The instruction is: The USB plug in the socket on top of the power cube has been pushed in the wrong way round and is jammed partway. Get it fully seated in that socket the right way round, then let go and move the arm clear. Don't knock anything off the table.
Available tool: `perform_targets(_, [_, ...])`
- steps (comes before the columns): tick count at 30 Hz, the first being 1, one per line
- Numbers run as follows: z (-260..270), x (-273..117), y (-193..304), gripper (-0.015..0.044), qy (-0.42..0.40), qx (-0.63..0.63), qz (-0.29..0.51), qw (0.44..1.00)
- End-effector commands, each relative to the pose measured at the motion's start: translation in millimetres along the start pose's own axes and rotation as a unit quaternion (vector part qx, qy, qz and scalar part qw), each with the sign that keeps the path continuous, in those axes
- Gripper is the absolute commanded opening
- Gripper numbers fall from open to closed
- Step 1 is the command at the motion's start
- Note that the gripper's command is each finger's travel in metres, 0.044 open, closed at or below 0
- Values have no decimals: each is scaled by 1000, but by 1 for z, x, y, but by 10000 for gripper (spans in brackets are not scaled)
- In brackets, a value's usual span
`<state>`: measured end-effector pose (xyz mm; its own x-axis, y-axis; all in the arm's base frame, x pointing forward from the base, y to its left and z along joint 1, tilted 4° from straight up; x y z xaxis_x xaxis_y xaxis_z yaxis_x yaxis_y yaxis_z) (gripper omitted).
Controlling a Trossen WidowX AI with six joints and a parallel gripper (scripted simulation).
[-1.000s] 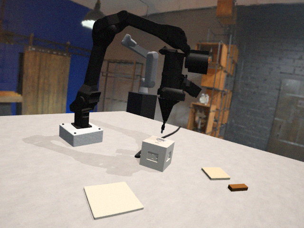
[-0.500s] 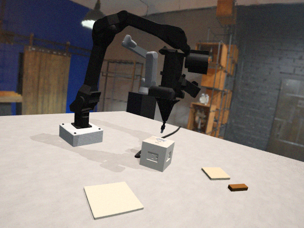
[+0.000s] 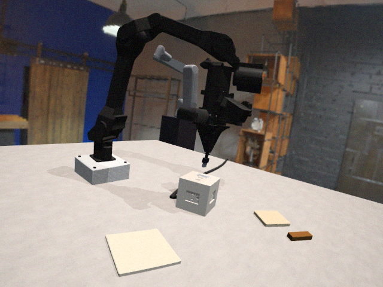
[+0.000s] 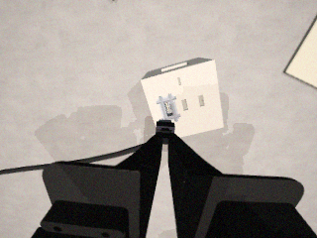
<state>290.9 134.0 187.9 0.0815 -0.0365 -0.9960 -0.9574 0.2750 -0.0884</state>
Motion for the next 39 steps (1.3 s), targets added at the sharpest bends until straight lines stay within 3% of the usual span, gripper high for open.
perform_targets(1, [0,0,0,0,1,51,1,999])
perform_targets(20, [0,0,0,0,1,295,0,955])
perform_targets(39, [0,0,0,0,1,521,0,853])
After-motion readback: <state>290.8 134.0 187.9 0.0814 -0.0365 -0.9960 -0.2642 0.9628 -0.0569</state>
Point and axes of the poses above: the point midway between the two fingers, 35 mm back from their tips, its own x axis out along the fingers, its own z axis across the jaws, y = z × x, the point moved 5 cm from there along -x, back along the fingers, and after that the axes turned 15 degrees about x, right-handed, at the moved point
